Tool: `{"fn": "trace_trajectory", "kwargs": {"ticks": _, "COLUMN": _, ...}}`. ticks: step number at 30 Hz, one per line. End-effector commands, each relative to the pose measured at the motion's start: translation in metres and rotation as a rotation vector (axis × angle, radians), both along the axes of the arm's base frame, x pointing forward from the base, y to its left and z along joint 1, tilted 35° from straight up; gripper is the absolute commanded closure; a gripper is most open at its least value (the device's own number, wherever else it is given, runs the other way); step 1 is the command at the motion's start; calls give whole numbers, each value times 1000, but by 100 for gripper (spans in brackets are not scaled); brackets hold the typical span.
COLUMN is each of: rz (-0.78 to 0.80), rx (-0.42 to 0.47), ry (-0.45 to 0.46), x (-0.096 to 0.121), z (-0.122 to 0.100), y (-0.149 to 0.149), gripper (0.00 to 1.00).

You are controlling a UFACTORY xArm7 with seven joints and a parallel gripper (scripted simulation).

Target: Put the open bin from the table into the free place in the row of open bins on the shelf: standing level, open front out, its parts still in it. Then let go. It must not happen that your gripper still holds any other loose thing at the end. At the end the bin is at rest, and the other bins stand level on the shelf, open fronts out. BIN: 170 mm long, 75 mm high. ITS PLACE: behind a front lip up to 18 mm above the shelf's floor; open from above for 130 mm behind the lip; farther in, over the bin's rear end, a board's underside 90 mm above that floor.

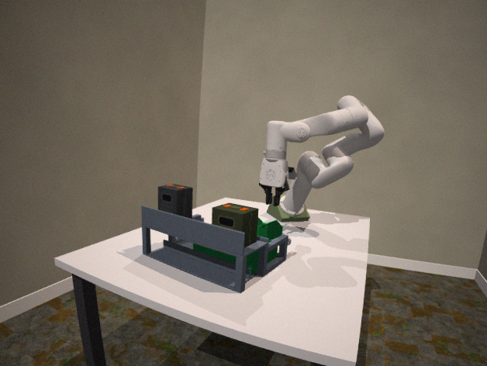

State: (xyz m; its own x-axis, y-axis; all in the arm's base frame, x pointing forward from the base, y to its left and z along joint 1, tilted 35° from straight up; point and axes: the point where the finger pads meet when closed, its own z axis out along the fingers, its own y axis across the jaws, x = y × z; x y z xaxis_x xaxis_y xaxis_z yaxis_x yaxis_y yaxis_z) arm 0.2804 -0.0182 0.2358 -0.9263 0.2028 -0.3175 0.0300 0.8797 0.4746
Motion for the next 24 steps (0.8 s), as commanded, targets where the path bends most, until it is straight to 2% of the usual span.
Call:
{"fn": "trace_trajectory", "kwargs": {"ticks": 1, "rz": -1, "rx": 0, "ry": -3, "x": 8, "z": -13, "y": 7, "gripper": 72}}
{"fn": "trace_trajectory", "kwargs": {"ticks": 11, "rz": -1, "rx": 0, "ry": -3, "x": 8, "z": -13, "y": 7, "gripper": 72}}
{"fn": "trace_trajectory", "kwargs": {"ticks": 16, "rz": -1, "rx": 0, "ry": -3, "x": 25, "z": -49, "y": 26, "gripper": 72}}
{"fn": "trace_trajectory", "kwargs": {"ticks": 24, "rz": -1, "rx": 0, "ry": -3, "x": 25, "z": -49, "y": 26, "gripper": 72}}
